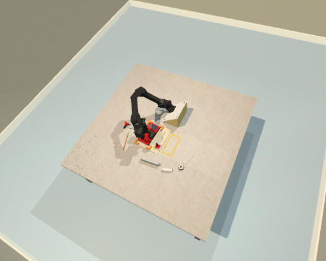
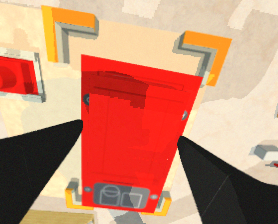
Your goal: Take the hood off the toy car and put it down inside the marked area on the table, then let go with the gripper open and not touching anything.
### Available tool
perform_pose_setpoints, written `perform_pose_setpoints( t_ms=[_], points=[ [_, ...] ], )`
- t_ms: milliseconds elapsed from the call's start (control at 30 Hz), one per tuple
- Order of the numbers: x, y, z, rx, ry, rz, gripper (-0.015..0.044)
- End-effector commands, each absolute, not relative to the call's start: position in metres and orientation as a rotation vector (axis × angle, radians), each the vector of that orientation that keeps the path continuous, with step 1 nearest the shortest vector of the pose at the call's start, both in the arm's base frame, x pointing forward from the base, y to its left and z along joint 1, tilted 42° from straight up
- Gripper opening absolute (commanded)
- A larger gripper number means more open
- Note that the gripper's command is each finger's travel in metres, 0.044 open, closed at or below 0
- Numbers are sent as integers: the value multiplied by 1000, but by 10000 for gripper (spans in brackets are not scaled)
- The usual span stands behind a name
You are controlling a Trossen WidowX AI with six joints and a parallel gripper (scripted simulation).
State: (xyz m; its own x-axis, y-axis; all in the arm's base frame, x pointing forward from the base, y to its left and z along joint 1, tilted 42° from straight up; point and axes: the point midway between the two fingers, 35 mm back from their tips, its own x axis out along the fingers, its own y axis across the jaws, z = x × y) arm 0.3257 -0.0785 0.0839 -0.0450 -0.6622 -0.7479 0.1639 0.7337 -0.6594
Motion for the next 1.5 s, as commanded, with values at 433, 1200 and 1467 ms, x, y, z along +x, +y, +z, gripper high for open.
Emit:
perform_pose_setpoints(
  t_ms=[433,1200,1467],
  points=[
    [325,-81,81,-432,1474,-703,322],
    [326,-75,87,-431,1474,-702,0],
    [326,-72,91,-431,1475,-702,0]
  ],
)
